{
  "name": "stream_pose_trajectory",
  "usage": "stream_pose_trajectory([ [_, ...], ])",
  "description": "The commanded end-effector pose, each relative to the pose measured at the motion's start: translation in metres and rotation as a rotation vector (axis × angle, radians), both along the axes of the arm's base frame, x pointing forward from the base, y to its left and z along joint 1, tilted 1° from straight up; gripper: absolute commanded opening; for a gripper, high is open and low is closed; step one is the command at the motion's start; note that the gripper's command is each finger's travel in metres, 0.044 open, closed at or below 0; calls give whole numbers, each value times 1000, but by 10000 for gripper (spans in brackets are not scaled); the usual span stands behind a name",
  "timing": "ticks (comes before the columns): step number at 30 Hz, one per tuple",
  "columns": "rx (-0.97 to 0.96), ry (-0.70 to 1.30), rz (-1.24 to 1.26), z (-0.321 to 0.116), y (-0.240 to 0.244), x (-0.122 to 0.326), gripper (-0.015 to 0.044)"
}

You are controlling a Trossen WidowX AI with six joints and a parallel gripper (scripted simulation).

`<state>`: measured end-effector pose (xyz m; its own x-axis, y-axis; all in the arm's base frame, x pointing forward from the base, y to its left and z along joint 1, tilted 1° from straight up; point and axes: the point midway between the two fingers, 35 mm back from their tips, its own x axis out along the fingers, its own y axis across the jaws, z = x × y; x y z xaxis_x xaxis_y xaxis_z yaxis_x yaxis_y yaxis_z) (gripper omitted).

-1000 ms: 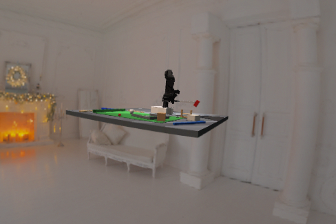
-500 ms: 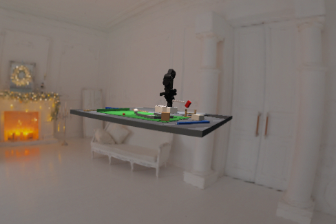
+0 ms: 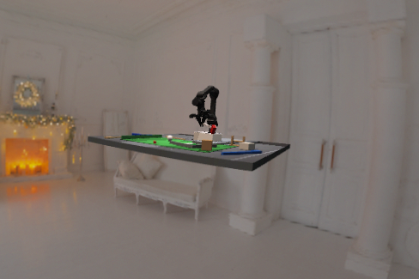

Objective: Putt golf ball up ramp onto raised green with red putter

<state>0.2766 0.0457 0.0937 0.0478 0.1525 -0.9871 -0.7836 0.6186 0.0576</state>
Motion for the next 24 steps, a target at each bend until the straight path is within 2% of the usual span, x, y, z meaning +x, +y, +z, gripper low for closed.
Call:
stream_pose_trajectory([
  [1,-3,2,-134,5,-22,-2,0],
  [24,-73,87,-837,11,-135,-38,0],
])
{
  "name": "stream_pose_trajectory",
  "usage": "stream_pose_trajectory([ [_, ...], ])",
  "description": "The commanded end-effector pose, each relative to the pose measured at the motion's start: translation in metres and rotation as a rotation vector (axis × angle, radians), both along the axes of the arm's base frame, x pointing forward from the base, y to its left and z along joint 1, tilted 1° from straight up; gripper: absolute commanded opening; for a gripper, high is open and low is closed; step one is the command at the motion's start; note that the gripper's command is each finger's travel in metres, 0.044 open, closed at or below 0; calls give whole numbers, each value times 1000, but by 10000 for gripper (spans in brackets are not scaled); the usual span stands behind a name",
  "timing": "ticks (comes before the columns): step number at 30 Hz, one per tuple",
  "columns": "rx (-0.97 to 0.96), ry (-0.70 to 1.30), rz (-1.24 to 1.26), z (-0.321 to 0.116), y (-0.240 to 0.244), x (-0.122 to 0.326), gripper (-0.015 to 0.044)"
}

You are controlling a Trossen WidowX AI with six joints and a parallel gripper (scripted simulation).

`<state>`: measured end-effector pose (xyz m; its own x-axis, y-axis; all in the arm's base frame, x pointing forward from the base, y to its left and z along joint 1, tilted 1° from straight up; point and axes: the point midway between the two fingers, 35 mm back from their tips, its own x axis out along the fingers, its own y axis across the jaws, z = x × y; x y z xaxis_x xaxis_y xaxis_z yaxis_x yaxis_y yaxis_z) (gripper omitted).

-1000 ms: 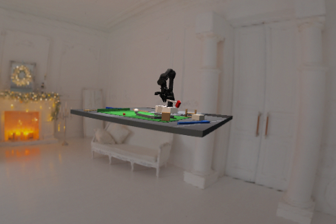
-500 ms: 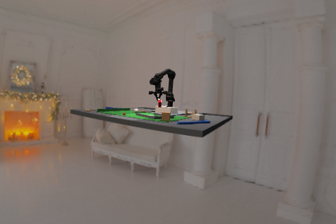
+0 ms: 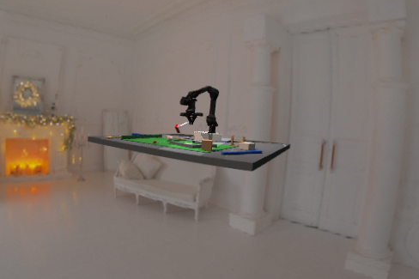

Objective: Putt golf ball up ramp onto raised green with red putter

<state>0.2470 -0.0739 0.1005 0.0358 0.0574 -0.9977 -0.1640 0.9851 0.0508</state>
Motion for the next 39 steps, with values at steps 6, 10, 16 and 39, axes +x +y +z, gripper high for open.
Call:
stream_pose_trajectory([
  [6,-38,25,-287,7,-41,-25,0],
  [10,-51,42,-409,8,-57,-38,0],
  [16,-56,48,-453,9,-62,-43,0],
  [39,-56,48,-453,-40,-63,-43,0],
])
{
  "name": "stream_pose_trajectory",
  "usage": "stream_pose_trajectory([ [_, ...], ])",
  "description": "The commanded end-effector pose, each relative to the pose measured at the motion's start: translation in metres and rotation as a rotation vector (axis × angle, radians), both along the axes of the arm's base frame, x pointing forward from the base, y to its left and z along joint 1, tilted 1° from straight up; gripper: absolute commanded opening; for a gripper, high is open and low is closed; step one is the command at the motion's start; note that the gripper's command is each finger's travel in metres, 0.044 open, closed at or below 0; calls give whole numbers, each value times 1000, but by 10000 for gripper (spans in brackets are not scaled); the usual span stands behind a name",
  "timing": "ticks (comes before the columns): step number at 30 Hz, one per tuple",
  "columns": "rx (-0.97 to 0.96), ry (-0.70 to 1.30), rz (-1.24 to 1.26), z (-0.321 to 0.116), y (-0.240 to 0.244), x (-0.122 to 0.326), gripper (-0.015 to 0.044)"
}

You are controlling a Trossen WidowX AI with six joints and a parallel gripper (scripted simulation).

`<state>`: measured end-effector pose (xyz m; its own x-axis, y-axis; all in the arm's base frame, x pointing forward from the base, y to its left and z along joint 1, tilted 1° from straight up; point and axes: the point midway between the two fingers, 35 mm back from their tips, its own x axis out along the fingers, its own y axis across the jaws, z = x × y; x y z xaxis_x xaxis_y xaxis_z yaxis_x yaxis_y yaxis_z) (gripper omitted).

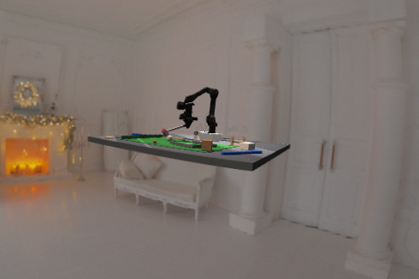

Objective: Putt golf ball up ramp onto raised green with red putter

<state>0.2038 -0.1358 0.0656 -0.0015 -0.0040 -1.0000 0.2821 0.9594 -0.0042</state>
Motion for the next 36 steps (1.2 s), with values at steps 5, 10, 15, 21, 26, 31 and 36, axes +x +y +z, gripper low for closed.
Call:
stream_pose_trajectory([
  [5,-3,0,-3,-13,-1,1,0],
  [10,-3,0,-3,-21,-1,1,0],
  [15,-3,0,-3,-27,-1,0,0],
  [21,2,2,0,-24,0,-1,0],
  [26,1,2,0,-24,0,-1,0],
  [31,-2,1,-2,-25,-14,-4,0],
  [36,-6,1,-3,-27,-29,-8,0],
])
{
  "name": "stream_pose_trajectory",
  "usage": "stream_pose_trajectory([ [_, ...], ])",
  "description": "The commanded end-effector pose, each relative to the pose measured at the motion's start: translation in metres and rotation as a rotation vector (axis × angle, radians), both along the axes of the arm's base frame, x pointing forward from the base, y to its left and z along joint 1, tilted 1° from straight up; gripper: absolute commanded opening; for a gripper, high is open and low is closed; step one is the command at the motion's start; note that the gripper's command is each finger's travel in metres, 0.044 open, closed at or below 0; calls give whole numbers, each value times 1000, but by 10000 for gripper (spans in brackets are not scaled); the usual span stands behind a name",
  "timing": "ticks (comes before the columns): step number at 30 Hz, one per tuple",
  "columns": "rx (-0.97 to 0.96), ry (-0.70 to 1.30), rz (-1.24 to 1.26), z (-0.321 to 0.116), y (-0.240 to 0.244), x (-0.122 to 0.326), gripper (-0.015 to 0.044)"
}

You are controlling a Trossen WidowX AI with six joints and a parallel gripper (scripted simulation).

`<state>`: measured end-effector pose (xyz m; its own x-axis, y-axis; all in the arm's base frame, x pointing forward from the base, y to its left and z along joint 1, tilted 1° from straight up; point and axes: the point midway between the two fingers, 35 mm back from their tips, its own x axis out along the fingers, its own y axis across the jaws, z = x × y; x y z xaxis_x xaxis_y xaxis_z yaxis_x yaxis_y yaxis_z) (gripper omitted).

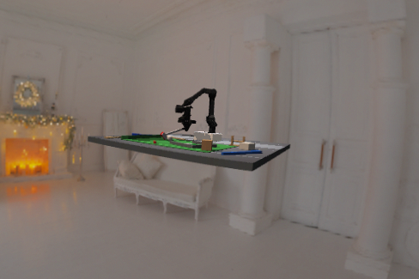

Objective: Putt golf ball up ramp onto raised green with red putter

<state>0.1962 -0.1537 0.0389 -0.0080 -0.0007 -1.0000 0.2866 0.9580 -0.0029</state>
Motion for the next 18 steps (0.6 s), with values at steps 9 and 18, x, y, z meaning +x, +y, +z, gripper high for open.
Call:
stream_pose_trajectory([
  [9,-3,-1,-3,0,-9,-2,0],
  [18,0,-7,0,0,72,33,0],
])
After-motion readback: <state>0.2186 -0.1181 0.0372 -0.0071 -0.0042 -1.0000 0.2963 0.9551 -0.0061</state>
